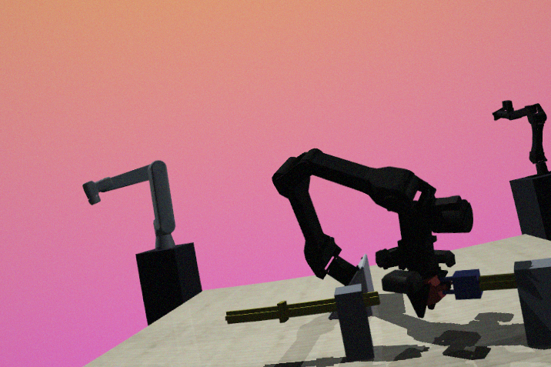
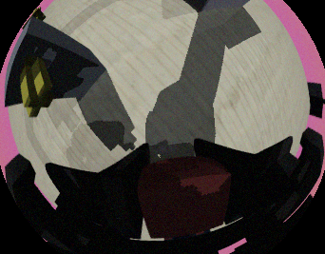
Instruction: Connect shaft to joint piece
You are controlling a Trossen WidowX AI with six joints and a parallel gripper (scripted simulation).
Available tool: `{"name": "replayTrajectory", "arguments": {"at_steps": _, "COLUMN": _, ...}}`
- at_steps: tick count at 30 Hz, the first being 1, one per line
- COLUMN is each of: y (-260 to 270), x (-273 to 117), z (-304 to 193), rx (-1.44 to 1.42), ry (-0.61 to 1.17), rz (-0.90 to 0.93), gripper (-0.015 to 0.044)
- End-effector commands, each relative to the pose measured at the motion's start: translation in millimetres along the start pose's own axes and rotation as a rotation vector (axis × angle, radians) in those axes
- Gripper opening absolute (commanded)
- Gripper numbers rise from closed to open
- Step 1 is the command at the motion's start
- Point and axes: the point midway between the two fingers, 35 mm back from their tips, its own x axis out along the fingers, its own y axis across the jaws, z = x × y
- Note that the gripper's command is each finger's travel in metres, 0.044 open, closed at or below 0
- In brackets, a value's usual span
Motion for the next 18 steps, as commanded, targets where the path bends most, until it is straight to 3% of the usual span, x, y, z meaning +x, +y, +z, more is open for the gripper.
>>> {"name": "replayTrajectory", "arguments": {"at_steps": 1, "y": 2.4, "x": -1.1, "z": 1.0, "rx": -0.002, "ry": -0.001, "rz": 0.000, "gripper": 0.0000}}
{"name": "replayTrajectory", "arguments": {"at_steps": 18, "y": 0.0, "x": 0.0, "z": 0.0, "rx": 0.000, "ry": 0.000, "rz": 0.000, "gripper": 0.0000}}
